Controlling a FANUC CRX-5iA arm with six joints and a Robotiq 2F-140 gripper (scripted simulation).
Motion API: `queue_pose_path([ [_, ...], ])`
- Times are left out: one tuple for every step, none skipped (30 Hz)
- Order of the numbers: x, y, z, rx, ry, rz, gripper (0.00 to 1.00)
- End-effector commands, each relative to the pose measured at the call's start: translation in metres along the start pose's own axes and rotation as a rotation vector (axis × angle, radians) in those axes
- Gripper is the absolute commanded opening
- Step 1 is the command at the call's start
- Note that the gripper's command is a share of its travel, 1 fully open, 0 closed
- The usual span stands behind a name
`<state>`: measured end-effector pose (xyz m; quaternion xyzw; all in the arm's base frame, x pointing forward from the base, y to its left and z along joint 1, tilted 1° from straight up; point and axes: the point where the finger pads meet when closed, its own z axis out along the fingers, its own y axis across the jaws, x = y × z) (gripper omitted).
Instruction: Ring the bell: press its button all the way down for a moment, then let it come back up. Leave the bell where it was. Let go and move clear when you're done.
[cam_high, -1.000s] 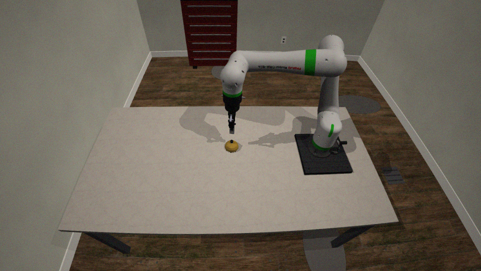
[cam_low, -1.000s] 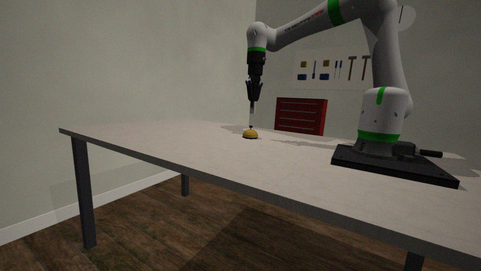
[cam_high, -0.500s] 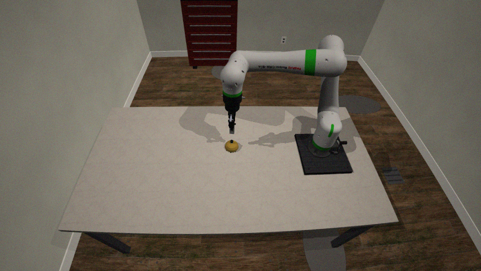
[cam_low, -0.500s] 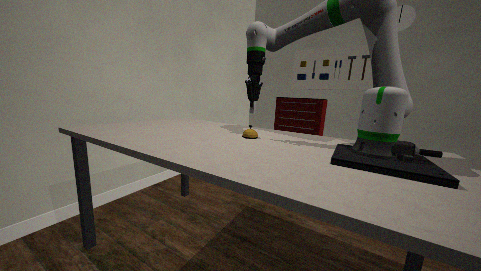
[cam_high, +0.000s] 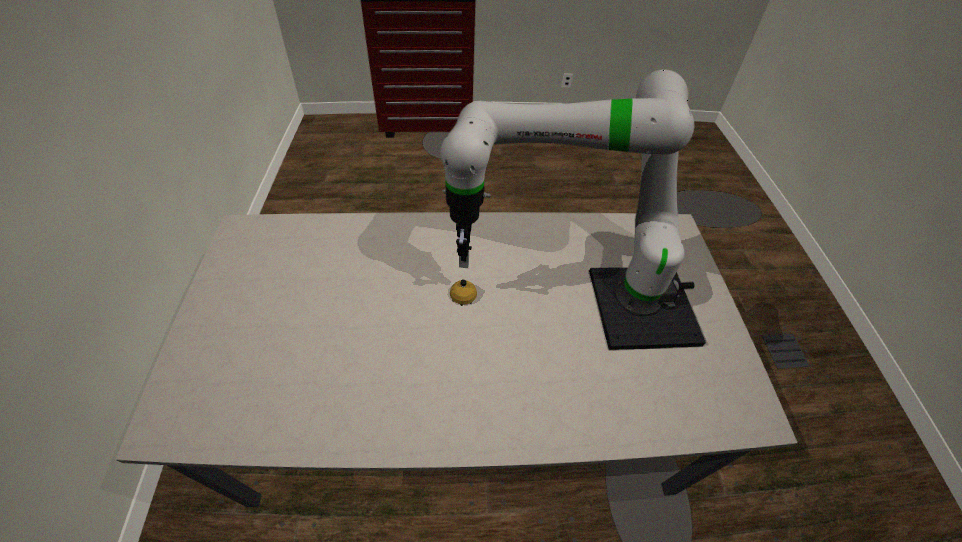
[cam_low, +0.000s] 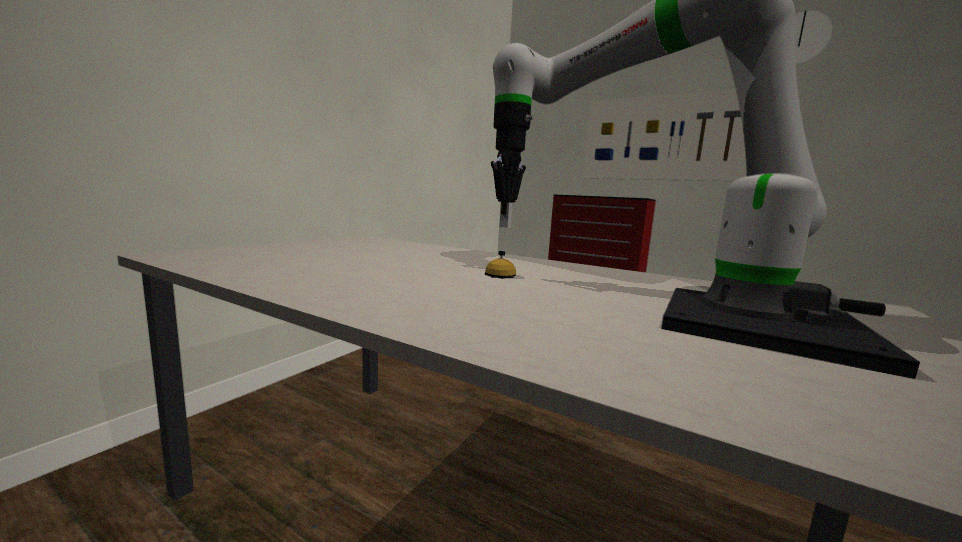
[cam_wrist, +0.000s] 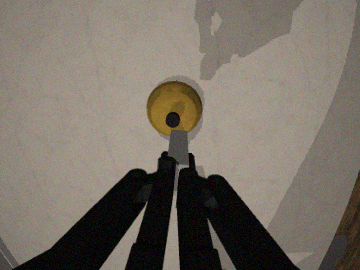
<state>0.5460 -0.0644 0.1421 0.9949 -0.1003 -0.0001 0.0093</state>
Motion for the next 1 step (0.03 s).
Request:
queue_pose_path([
  [0.0002,0.0,-0.0002,0.0,0.0,0.0,0.0],
])
